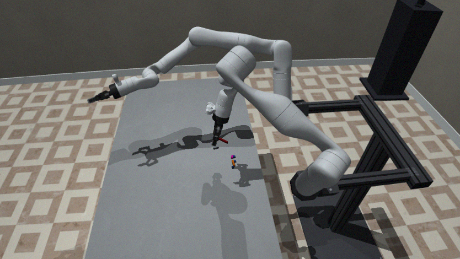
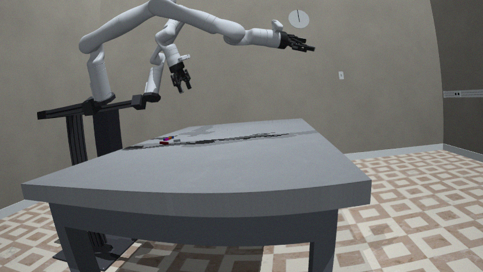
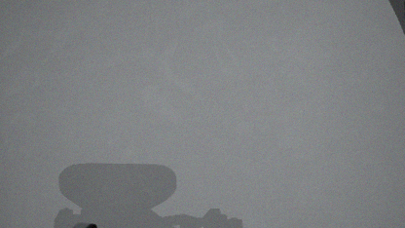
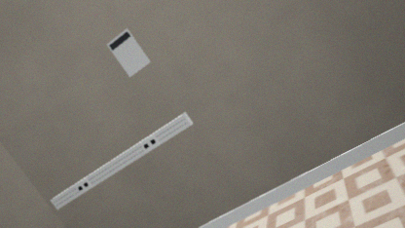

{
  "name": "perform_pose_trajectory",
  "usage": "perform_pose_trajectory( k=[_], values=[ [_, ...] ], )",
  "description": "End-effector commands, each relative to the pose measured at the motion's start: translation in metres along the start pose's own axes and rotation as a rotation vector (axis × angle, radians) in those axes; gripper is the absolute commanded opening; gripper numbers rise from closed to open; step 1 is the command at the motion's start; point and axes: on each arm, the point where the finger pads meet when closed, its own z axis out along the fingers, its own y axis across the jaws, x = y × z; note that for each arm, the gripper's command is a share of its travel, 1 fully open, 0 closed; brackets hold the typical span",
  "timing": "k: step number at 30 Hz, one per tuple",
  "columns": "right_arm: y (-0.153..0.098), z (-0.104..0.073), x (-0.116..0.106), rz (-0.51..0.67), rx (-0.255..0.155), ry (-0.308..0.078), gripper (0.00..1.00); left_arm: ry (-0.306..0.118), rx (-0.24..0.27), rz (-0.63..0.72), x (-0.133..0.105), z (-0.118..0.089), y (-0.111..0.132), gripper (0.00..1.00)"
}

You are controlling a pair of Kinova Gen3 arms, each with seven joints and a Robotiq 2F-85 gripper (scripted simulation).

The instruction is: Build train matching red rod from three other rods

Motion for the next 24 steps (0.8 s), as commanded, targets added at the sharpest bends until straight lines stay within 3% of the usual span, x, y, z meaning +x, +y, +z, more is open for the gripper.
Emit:
perform_pose_trajectory(
  k=[1,7,9,12,19,24],
  values=[
    [0.014,-0.010,0.019,-0.051,0.000,0.012,1.000,-0.064,-0.109,0.249,-0.051,0.023,0.024,1.000],
    [0.048,-0.034,0.053,-0.169,-0.009,0.028,1.000,-0.130,-0.244,0.505,-0.115,0.030,0.043,1.000],
    [0.048,-0.034,0.053,-0.169,-0.009,0.028,1.000,-0.130,-0.244,0.505,-0.115,0.030,0.043,1.000],
    [0.068,-0.050,0.072,-0.242,-0.015,0.034,1.000,-0.145,-0.284,0.570,-0.133,0.029,0.047,1.000],
    [0.122,-0.103,0.119,-0.446,-0.035,0.034,1.000,-0.152,-0.302,0.599,-0.141,0.029,0.049,1.000],
    [0.149,-0.135,0.140,-0.558,-0.046,0.023,1.000,-0.152,-0.302,0.599,-0.141,0.029,0.049,1.000]
  ],
)
